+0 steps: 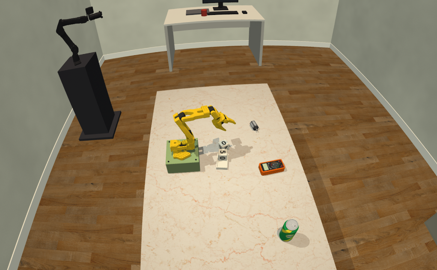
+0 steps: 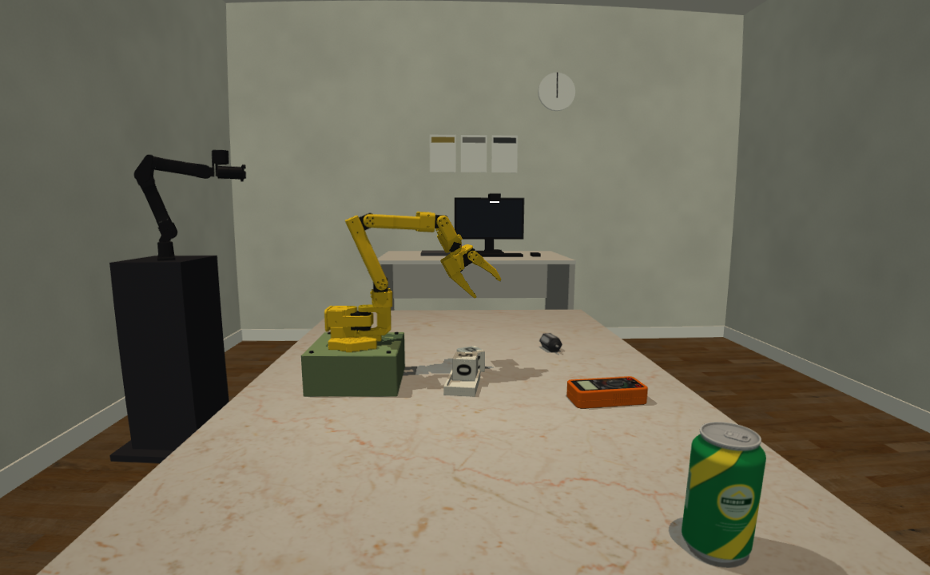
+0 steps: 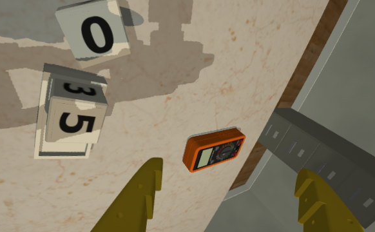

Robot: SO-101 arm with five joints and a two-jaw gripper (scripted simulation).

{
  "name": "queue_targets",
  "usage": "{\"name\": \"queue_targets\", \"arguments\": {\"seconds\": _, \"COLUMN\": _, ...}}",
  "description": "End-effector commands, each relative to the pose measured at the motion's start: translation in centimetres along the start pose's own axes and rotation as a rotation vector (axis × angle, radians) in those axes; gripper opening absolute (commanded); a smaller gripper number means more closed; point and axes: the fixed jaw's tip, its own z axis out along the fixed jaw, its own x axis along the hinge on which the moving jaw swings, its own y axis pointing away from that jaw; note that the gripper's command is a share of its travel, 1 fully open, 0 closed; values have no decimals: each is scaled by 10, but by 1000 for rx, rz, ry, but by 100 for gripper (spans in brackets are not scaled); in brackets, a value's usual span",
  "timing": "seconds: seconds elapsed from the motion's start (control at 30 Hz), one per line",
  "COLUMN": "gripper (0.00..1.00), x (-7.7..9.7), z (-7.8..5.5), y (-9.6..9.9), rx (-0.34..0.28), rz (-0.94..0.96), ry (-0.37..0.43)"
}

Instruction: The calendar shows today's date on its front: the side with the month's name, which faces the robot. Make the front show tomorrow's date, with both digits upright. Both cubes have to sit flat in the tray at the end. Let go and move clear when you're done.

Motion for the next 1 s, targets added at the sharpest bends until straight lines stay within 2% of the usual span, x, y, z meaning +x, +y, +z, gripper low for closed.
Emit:
{"name": "queue_targets", "arguments": {"seconds": 0.0, "gripper": 35, "x": -15, "z": 6, "y": -8, "rx": 10, "rz": -119, "ry": -33}}
{"name": "queue_targets", "arguments": {"seconds": 0.2, "gripper": 35, "x": -26, "z": 10, "y": -11, "rx": 11, "rz": -206, "ry": -57}}
{"name": "queue_targets", "arguments": {"seconds": 0.53, "gripper": 35, "x": -27, "z": 14, "y": -9, "rx": -6, "rz": -212, "ry": -58}}
{"name": "queue_targets", "arguments": {"seconds": 0.67, "gripper": 35, "x": -26, "z": 23, "y": -1, "rx": -70, "rz": -213, "ry": -57}}
{"name": "queue_targets", "arguments": {"seconds": 0.87, "gripper": 35, "x": -25, "z": 47, "y": 25, "rx": -239, "rz": -217, "ry": -56}}
{"name": "queue_targets", "arguments": {"seconds": 0.93, "gripper": 35, "x": -25, "z": 47, "y": 25, "rx": -239, "rz": -217, "ry": -56}}
{"name": "queue_targets", "arguments": {"seconds": 0.97, "gripper": 35, "x": -25, "z": 50, "y": 31, "rx": -270, "rz": -218, "ry": -56}}
